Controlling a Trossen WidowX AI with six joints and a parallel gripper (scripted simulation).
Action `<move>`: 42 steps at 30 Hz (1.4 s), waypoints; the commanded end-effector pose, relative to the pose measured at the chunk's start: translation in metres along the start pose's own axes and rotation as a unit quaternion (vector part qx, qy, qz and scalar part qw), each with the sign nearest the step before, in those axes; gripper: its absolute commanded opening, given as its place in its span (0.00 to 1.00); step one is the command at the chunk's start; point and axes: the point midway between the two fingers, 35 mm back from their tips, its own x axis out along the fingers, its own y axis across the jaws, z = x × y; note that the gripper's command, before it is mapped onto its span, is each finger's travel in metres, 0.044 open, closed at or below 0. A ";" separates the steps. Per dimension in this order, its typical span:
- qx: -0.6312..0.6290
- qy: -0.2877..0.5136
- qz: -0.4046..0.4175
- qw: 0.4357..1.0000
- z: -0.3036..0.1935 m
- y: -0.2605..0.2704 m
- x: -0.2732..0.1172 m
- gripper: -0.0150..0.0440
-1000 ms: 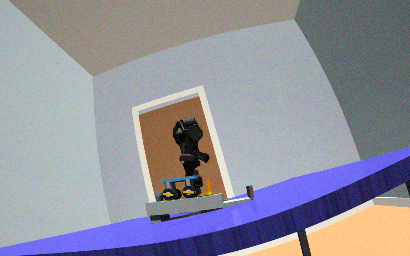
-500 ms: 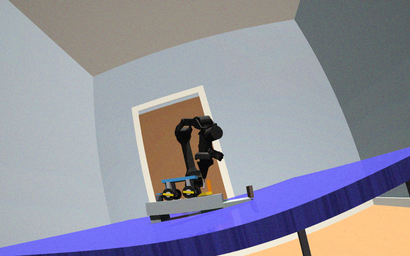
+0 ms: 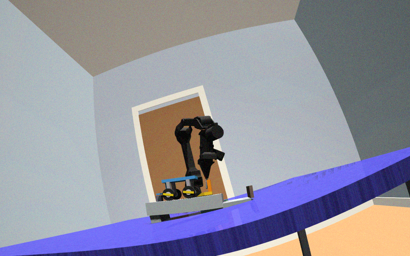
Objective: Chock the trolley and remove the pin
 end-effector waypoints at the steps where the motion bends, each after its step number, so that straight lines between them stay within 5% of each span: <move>1: -0.054 -0.012 -0.008 0.998 -0.001 0.000 -0.001 0.25; 42: -0.569 -0.079 -0.089 0.814 -0.008 0.001 0.000 0.25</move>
